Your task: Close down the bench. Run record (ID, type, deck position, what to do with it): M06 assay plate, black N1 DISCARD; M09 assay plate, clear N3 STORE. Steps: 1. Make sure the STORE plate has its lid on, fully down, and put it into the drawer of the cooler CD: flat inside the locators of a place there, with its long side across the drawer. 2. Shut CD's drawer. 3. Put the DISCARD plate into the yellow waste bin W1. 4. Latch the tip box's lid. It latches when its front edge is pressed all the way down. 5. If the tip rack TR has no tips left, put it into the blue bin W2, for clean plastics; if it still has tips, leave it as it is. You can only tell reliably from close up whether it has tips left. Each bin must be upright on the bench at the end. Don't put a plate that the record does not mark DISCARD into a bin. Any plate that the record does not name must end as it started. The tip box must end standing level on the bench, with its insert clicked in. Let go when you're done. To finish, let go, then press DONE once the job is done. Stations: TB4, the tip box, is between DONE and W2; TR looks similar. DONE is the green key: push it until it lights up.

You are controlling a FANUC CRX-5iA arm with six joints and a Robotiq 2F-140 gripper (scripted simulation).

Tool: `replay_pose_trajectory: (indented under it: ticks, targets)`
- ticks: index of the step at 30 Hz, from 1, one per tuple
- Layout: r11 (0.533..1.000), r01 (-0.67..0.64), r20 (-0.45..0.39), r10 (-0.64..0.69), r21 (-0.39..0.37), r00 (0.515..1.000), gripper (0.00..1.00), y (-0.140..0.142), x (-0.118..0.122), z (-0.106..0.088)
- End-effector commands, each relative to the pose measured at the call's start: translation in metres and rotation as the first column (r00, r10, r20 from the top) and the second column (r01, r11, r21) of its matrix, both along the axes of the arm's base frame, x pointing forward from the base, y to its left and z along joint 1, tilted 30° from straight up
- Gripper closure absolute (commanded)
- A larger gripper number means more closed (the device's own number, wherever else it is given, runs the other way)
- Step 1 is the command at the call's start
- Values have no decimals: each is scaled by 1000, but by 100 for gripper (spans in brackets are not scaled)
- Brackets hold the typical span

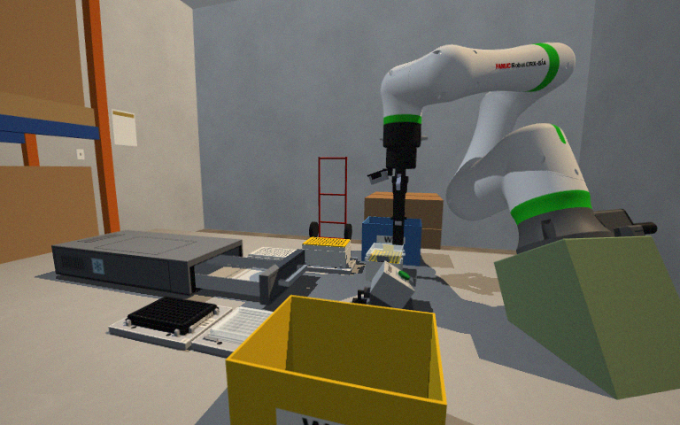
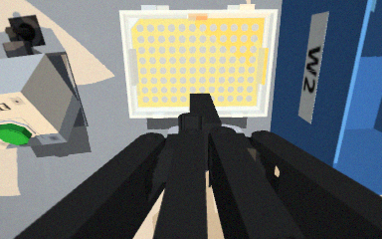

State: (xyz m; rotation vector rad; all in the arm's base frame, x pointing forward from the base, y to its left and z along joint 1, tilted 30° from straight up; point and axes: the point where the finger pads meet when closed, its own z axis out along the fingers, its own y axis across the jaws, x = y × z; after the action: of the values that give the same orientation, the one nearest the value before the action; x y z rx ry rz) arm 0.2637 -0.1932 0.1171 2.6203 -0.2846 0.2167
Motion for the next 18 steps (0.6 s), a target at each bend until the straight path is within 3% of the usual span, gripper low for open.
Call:
replay_pose_trajectory:
  ticks: [1, 18]
  targets:
    - [1000, 0, 1, 0, 0, 1000, 90, -1, 1, -2]
    - [1000, 0, 1, 0, 0, 1000, 90, -6, 2, -11]
